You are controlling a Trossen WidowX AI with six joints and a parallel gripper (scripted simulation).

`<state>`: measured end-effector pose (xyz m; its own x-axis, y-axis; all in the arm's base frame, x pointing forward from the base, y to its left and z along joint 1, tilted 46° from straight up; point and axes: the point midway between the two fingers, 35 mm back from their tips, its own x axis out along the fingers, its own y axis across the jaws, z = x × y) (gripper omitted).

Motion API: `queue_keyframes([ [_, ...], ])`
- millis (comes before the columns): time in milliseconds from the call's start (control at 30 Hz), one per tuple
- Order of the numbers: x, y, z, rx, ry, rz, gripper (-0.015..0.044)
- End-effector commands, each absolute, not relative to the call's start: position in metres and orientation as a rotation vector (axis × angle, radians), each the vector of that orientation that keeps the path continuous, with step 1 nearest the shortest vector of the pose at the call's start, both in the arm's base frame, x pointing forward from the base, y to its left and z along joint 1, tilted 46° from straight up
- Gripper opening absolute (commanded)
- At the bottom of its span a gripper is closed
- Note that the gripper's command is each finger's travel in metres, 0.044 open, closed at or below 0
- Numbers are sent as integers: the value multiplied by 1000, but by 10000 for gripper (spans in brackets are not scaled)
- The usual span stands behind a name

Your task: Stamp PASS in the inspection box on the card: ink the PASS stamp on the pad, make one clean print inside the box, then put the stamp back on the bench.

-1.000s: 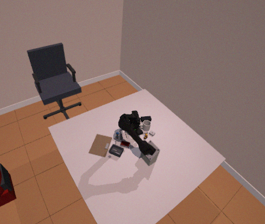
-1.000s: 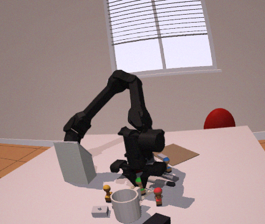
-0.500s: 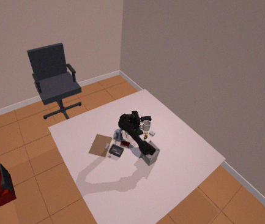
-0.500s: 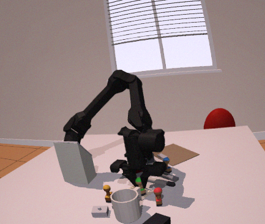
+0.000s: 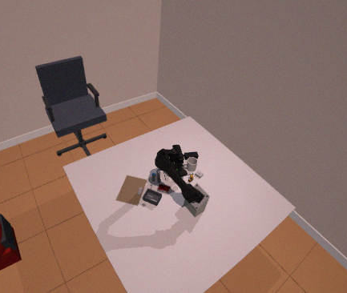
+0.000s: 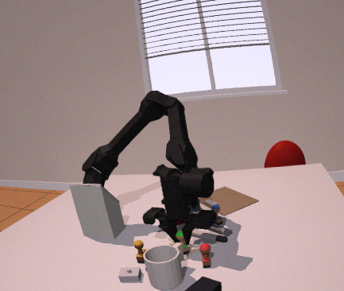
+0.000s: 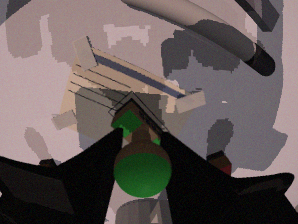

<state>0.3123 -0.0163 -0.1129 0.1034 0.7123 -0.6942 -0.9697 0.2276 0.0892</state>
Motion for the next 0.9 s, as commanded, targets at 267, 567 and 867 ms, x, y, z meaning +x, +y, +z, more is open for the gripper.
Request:
queue_keyframes([
  [267, 312, -17, -111, -440, 707, 1303, 0],
  [567, 312, -20, -108, -440, 707, 1303, 0],
  [867, 312, -23, -106, -440, 707, 1303, 0],
])
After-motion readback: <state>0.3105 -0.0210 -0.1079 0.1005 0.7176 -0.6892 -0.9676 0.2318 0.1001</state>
